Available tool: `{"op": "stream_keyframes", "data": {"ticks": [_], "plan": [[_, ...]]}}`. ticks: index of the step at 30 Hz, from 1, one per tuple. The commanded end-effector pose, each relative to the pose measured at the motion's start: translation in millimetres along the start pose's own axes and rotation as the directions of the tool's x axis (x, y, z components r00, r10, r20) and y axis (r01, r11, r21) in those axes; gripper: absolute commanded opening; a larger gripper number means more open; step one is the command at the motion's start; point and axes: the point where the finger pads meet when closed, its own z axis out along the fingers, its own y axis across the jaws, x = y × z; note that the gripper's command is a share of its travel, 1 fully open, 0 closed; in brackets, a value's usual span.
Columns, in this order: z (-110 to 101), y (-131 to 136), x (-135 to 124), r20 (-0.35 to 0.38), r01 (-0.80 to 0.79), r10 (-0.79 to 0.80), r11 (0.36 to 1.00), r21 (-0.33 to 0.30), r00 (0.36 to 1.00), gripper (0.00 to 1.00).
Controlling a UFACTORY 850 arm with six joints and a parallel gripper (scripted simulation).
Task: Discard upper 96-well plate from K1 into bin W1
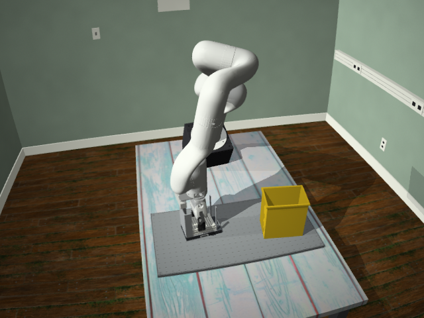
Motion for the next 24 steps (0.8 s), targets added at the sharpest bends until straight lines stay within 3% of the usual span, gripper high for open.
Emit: {"op": "stream_keyframes", "data": {"ticks": [1, 24], "plan": [[-0.4, -0.6, 0.3, -0.001, 0.0, 0.0, 1.0, 0.001, 1.0, 0.0], [-4.4, -0.6, 0.3, -0.001, 0.0, 0.0, 1.0, 0.001, 1.0, 0.0]]}}
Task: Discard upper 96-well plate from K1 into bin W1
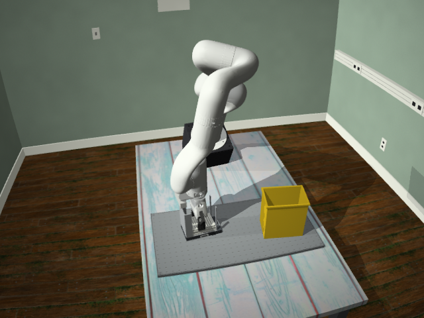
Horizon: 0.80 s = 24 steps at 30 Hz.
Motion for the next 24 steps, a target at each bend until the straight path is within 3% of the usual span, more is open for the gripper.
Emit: {"op": "stream_keyframes", "data": {"ticks": [1, 24], "plan": [[-3, -1, 0, -0.001, 0.0, 0.0, 1.0, 0.001, 1.0, 0.0], [-17, -1, 0, -0.001, 0.0, 0.0, 1.0, 0.001, 1.0, 0.0]]}}
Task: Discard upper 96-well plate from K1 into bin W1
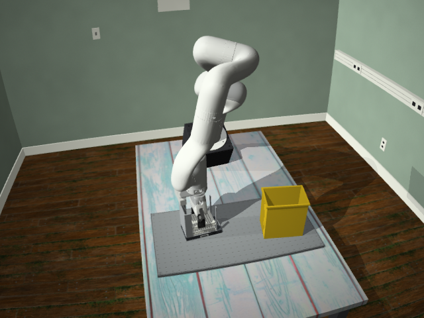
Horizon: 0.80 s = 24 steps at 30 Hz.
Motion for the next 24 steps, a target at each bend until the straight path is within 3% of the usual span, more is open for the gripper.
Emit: {"op": "stream_keyframes", "data": {"ticks": [1, 11, 24], "plan": [[-3, -1, 0, 0.0, 0.0, 0.0, 1.0, 0.001, 1.0, 0.0], [-4, -1, 0, 0.0, 0.0, 0.0, 1.0, 0.001, 1.0, 0.0], [-22, -1, 0, 0.0, 0.0, 0.0, 1.0, 0.001, 1.0, 0.0]]}}
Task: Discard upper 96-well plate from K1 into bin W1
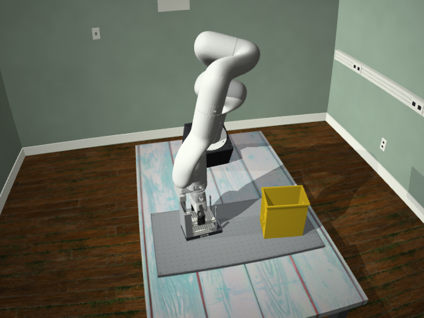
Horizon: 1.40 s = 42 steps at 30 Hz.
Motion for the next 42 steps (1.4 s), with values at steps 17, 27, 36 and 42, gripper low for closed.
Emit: {"op": "stream_keyframes", "data": {"ticks": [17, 27, 36, 42], "plan": [[-30, -1, 0, 0.001, 0.0, 0.0, 1.0, -0.001, 1.0, 0.0], [-46, -1, 0, 0.001, 0.0, 0.0, 1.0, -0.001, 1.0, 0.0], [-58, -1, 0, 0.001, 0.0, 0.0, 1.0, 0.0, 1.0, 0.0], [-68, -1, 0, 0.001, 0.0, 0.0, 1.0, 0.0, 1.0, 0.0]]}}
